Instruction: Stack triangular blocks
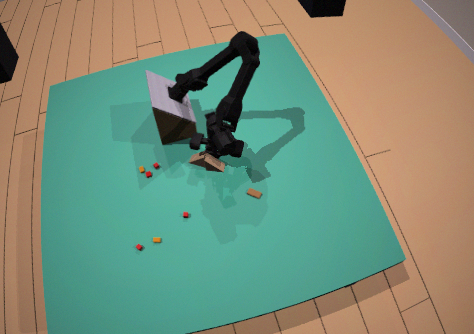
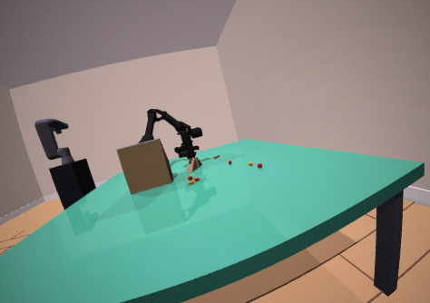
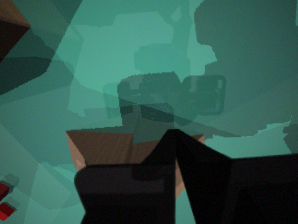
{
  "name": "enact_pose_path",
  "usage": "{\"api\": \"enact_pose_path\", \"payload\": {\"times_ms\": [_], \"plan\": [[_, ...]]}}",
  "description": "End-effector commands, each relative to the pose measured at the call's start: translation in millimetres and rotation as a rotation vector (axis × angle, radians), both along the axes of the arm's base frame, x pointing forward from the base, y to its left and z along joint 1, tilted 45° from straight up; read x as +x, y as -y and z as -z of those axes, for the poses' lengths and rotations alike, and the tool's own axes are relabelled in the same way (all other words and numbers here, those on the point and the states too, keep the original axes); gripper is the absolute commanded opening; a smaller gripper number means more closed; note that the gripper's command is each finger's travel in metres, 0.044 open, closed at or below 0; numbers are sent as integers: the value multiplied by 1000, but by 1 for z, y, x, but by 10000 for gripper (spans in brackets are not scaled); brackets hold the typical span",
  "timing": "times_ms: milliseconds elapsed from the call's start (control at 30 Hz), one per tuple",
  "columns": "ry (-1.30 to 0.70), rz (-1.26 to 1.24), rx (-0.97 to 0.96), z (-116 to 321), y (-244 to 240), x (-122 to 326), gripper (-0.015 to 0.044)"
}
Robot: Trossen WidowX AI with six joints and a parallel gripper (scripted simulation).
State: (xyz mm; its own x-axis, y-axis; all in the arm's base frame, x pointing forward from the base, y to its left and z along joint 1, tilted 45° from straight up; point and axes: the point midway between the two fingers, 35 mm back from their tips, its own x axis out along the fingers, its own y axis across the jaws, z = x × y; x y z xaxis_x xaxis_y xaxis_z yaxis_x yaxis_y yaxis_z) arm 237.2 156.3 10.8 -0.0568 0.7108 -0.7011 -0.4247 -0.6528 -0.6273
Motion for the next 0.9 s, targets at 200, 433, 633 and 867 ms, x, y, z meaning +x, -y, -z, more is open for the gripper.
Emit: {"api": "enact_pose_path", "payload": {"times_ms": [200,433,633,867], "plan": [[5,-5,-2,5,5,16,0],[5,-5,-2,9,7,26,0],[6,-5,-3,12,10,35,0],[7,-5,-3,16,13,46,0]]}}
